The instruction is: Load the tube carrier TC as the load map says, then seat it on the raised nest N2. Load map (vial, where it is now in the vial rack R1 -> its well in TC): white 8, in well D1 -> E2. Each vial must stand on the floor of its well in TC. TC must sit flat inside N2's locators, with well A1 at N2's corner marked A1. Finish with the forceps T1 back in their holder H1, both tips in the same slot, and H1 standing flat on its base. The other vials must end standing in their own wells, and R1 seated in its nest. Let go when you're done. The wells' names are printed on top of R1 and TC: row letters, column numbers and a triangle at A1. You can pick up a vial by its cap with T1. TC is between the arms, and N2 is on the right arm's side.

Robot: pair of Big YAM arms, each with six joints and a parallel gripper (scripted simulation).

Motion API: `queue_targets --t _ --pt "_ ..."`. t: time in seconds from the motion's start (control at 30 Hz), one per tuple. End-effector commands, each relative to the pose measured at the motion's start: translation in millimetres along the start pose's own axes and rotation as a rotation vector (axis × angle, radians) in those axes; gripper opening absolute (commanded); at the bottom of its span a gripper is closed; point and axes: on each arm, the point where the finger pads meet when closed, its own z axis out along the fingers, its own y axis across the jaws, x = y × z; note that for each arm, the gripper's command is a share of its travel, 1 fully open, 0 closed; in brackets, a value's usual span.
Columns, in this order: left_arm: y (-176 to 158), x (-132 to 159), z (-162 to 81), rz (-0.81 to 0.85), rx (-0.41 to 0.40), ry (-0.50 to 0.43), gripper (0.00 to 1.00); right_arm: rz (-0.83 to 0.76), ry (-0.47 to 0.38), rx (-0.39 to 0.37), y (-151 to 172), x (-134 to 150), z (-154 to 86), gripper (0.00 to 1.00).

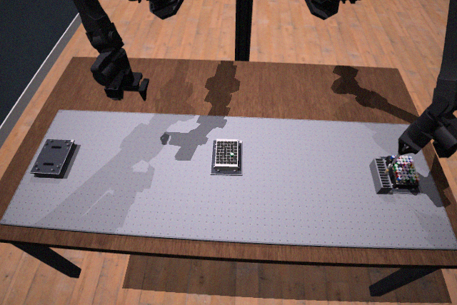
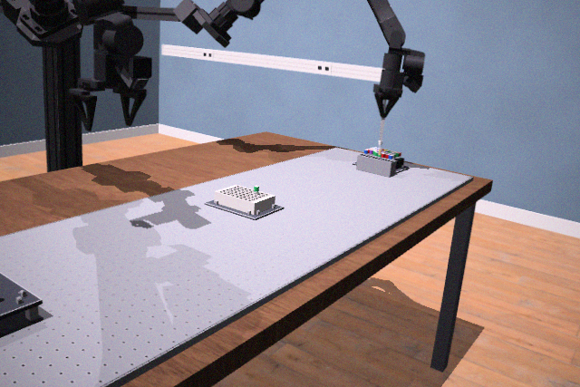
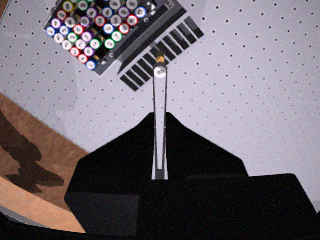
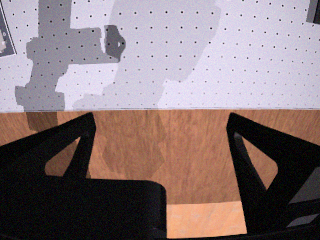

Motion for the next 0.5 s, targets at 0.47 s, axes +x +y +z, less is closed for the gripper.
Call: queue_targets --t 0.47 --pt "-24 14 -12 -0.009 0.022 -0.030 0.09 -0.010 -0.016 -0.001 0 -6 -2 1.00"
